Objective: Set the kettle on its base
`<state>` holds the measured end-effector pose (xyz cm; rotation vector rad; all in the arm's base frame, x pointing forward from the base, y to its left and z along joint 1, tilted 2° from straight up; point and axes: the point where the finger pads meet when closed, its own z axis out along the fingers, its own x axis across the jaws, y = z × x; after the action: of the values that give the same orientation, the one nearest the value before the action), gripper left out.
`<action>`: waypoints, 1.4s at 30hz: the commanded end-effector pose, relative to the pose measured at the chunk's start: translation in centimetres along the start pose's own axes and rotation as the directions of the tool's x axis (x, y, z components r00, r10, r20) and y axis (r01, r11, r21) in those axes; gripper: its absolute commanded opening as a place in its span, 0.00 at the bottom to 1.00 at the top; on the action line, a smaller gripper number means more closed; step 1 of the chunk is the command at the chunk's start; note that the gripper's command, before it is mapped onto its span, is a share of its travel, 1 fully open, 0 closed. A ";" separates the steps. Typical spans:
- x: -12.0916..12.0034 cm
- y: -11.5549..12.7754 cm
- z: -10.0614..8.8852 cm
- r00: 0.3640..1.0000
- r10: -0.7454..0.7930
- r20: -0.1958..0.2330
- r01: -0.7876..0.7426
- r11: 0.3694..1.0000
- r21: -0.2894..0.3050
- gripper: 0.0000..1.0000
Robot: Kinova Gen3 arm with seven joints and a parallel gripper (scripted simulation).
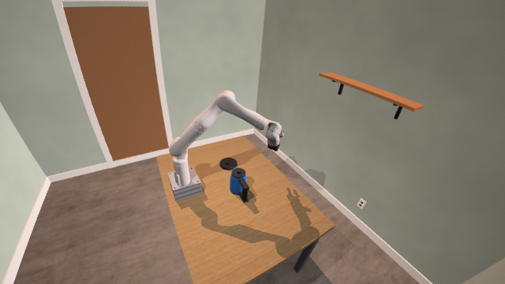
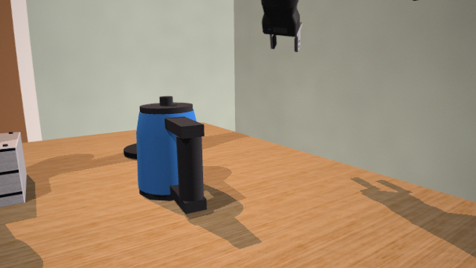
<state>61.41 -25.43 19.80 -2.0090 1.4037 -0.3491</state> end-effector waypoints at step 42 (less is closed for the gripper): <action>-21.8 8.4 -5.7 0.888 -0.415 0.196 0.459 0.812 -0.359 1.00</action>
<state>44.24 -10.36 21.02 -2.6302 1.0045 -0.1376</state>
